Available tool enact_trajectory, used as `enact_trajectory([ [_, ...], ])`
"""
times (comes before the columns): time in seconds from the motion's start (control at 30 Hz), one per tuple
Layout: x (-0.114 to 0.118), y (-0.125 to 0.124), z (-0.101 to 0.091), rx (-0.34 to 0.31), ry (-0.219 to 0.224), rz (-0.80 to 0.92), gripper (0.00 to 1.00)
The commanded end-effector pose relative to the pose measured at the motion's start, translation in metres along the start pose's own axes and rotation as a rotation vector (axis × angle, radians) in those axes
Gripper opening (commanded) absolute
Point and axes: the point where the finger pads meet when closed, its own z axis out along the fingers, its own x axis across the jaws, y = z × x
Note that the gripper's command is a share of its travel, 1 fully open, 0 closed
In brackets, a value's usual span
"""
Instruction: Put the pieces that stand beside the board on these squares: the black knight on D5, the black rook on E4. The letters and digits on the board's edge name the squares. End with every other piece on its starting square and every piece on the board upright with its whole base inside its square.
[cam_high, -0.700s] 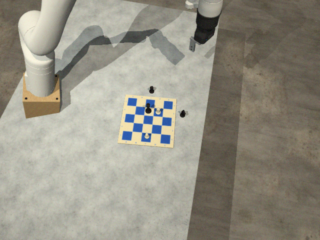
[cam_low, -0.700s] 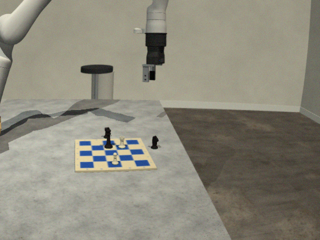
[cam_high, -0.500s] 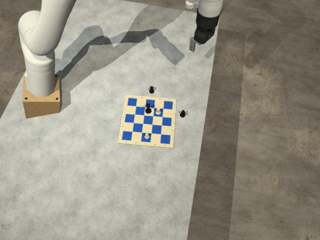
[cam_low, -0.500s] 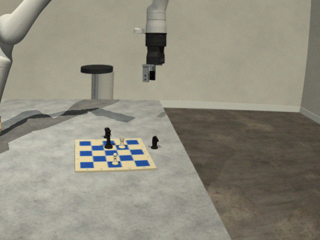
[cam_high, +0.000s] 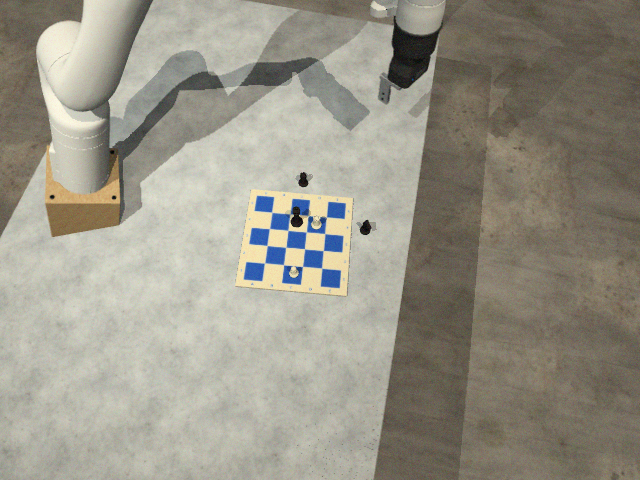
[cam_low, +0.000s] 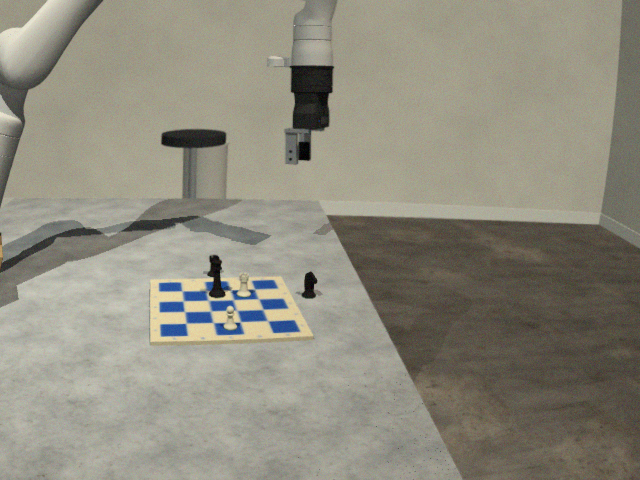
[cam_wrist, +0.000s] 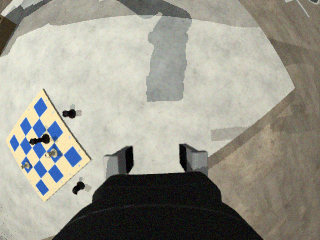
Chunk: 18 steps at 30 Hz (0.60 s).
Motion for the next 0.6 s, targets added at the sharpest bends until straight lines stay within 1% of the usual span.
enact_trajectory([
  [0.0, 0.000, -0.001, 0.000, 0.000, -0.001, -0.007, 1.00],
  [0.17, -0.005, -0.007, 0.007, 0.002, -0.026, -0.070, 1.00],
  [0.33, -0.017, -0.021, 0.023, 0.011, -0.079, -0.210, 1.00],
  [0.4, -0.017, -0.021, 0.023, 0.011, -0.079, -0.210, 1.00],
  [0.57, -0.037, -0.041, 0.044, 0.030, -0.160, -0.433, 1.00],
])
